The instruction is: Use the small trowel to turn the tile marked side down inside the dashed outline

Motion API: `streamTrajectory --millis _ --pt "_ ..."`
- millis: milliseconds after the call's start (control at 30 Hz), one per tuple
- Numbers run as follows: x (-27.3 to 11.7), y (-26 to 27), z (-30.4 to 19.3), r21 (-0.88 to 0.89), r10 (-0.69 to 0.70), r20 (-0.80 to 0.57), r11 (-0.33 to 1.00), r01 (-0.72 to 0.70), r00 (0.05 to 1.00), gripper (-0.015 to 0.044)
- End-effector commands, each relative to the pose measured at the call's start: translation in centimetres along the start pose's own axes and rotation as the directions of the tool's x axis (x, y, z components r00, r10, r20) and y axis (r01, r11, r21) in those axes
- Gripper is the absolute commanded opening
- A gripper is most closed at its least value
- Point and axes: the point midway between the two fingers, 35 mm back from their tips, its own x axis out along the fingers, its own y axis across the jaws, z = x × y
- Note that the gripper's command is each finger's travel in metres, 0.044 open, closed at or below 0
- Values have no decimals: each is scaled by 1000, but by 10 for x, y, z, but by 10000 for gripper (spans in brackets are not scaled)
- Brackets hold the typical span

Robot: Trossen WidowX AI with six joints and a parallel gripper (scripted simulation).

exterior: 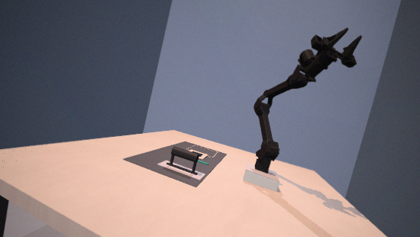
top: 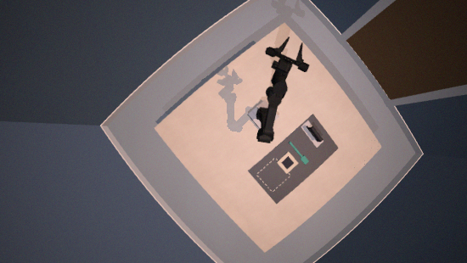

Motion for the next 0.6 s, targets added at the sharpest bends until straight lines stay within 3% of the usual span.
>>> streamTrajectory --millis 0,567 --pt "8 -10 -14 -38 -38 -45 999 36 998 270" --pt "30 -57 -114 -156 -168 -337 980 121 927 270"
